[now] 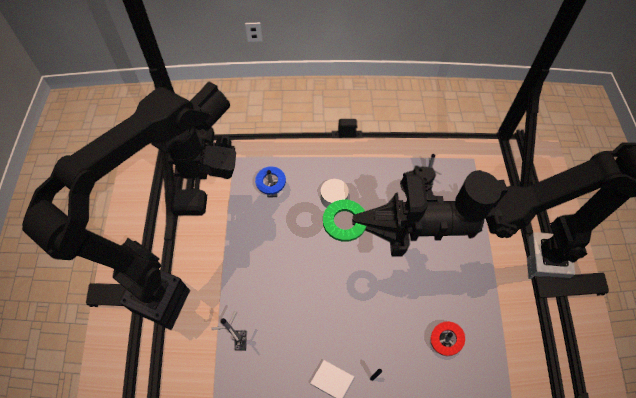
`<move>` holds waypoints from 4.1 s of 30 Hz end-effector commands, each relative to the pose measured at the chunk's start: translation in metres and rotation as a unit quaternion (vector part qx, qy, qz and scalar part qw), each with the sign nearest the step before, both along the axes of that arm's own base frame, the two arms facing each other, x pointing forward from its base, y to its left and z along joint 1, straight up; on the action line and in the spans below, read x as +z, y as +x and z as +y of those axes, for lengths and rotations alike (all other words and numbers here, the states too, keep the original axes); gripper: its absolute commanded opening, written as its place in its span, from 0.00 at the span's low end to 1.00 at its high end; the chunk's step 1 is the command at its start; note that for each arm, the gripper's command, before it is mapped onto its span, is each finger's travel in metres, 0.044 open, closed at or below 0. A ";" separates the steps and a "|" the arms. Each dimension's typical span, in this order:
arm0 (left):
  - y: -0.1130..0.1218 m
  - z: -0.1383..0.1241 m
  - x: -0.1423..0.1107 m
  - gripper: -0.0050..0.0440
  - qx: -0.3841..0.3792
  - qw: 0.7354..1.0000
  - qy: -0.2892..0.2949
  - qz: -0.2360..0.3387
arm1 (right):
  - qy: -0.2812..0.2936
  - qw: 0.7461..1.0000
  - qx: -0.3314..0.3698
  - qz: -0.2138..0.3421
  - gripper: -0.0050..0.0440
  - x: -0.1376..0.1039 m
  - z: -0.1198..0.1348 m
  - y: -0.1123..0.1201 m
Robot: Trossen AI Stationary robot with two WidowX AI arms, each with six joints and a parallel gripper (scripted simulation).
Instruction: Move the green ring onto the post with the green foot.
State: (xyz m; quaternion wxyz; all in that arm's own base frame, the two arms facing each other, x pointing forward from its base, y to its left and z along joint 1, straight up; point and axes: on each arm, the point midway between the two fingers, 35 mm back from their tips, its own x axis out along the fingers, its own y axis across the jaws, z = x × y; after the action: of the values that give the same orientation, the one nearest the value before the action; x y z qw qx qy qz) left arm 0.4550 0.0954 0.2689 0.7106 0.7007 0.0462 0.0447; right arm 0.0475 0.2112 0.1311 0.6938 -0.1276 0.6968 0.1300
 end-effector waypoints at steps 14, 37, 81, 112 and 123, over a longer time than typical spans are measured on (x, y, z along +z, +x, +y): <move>-0.039 -0.020 -0.007 0.10 0.001 1.000 0.007 -0.001 | 0.023 0.999 -0.022 -0.013 0.92 -0.003 0.007 0.009; -0.039 -0.020 -0.007 0.10 0.001 1.000 0.007 -0.001 | 0.315 0.884 -0.309 -0.156 0.92 -0.005 0.044 0.135; -0.039 -0.020 -0.007 0.10 0.001 1.000 0.007 -0.001 | 0.644 0.499 -0.503 -0.289 0.92 0.096 -0.033 0.250; -0.039 -0.020 -0.007 0.10 0.001 1.000 0.007 -0.001 | 0.644 0.499 -0.503 -0.289 0.92 0.095 -0.018 0.292; -0.039 -0.020 -0.007 0.10 0.001 1.000 0.007 -0.001 | 0.644 0.499 -0.503 -0.289 0.62 0.094 -0.018 0.294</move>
State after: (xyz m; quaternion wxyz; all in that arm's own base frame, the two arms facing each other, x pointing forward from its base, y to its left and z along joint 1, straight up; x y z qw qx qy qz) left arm 0.4168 0.0753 0.2622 0.7072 0.7041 0.0460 0.0451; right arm 0.3400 0.1921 0.2216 0.6985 0.6930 0.1291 0.1231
